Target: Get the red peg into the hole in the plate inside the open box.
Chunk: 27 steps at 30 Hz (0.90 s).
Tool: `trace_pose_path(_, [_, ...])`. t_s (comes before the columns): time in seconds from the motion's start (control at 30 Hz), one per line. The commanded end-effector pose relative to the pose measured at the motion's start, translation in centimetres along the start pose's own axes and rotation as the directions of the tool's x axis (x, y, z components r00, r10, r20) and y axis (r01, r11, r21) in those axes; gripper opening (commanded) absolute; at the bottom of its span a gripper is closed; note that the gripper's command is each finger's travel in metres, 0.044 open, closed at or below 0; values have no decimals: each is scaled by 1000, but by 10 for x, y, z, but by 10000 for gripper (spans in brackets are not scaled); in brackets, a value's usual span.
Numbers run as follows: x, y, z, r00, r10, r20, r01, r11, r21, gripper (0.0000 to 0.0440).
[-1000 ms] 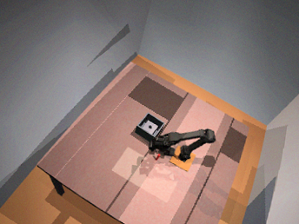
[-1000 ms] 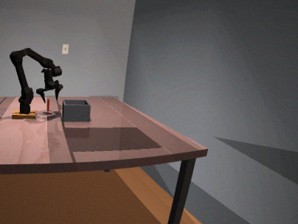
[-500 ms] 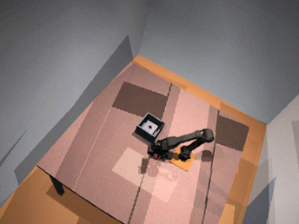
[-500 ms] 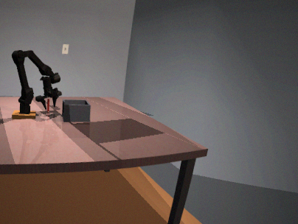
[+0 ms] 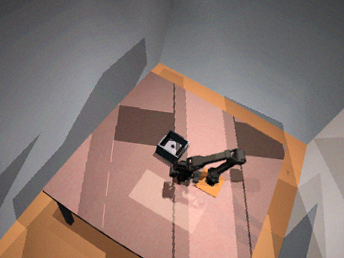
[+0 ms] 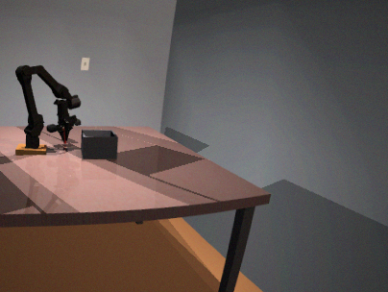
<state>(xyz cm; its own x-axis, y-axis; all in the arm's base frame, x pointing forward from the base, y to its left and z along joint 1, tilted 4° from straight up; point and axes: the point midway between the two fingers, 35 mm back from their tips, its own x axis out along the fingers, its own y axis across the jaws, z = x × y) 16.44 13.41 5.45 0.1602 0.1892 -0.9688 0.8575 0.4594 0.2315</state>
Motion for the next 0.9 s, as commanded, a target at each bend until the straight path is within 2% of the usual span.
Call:
trace_pose_path(0.0, [-13, 11, 5, 999, 41, 23, -40, 999, -33, 0])
trace_pose_path(0.5, [-77, 48, 42, 977, 150, 154, -132, 984, -120, 0])
trace_pose_path(0.87, [-96, 66, 91, 952, 171, 254, -152, 984, -93, 0])
